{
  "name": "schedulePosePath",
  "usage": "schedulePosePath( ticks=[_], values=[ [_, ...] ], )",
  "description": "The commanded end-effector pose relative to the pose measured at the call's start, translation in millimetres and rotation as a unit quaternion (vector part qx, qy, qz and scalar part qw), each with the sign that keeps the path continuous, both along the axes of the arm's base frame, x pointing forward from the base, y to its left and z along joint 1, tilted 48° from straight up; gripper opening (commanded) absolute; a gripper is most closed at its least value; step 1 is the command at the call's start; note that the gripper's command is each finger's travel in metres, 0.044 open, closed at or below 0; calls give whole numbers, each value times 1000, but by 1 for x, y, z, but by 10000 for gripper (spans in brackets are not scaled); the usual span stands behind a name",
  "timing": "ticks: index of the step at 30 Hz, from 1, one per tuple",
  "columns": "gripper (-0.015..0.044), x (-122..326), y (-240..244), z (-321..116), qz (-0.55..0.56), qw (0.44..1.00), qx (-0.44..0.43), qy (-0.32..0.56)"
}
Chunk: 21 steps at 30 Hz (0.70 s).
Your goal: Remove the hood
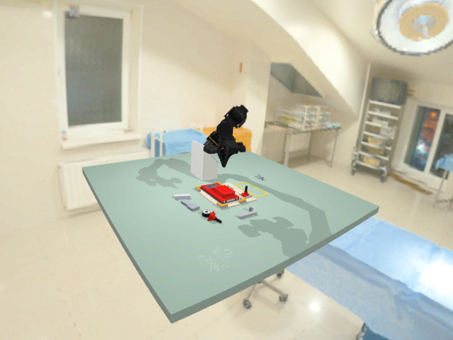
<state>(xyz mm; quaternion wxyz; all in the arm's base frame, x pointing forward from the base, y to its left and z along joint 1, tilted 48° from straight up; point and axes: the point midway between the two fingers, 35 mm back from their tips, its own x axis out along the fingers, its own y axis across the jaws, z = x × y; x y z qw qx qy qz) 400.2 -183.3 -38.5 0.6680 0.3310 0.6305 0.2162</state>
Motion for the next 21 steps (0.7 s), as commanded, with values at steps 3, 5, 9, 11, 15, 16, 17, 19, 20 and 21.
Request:
schedulePosePath(
  ticks=[3,5,9,11,15,16,17,19,20,21],
  values=[
    [79,-1,6,-1,3,1000,0,-1],
    [131,-2,13,-2,7,1000,1,-3],
    [236,-6,30,-4,14,1000,2,-6],
    [289,-9,38,-5,18,1000,3,-8],
    [394,-16,55,-6,25,1000,4,-11],
    [420,-18,59,-7,27,1000,4,-12],
    [440,-20,64,-7,29,999,5,-13],
    [440,-25,73,-8,33,999,6,-14],
    [440,-27,77,-9,35,999,6,-15],
    [440,-30,81,-9,36,999,6,-16]
  ],
)
